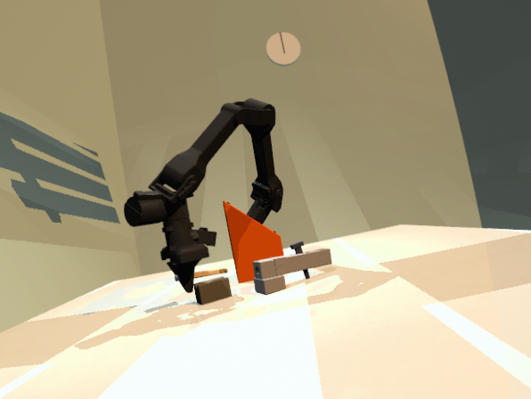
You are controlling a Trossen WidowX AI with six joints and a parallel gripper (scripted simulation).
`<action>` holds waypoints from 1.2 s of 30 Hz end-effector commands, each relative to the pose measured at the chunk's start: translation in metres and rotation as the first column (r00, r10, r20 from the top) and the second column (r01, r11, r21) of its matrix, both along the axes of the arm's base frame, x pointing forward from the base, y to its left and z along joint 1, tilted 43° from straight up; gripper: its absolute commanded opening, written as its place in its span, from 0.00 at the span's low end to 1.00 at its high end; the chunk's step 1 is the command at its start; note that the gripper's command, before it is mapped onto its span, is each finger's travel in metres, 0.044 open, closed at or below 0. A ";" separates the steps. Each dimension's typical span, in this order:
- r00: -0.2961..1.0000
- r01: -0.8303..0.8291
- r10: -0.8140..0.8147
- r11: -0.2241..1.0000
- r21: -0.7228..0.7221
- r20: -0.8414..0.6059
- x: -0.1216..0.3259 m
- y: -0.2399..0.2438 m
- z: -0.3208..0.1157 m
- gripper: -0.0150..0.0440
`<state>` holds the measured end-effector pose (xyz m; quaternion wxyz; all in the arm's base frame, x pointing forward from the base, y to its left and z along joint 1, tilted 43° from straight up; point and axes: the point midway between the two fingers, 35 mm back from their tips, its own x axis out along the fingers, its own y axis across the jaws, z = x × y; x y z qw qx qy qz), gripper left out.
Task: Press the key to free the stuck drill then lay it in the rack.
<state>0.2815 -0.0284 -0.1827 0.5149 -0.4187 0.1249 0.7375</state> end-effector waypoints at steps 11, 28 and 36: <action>1.000 0.007 -0.007 1.000 0.006 -0.001 -0.002 0.012 -0.012 0.25; 1.000 0.003 -0.003 1.000 0.002 0.003 -0.002 0.015 -0.015 0.65; 1.000 0.003 -0.003 1.000 0.002 0.003 -0.002 0.015 -0.015 1.00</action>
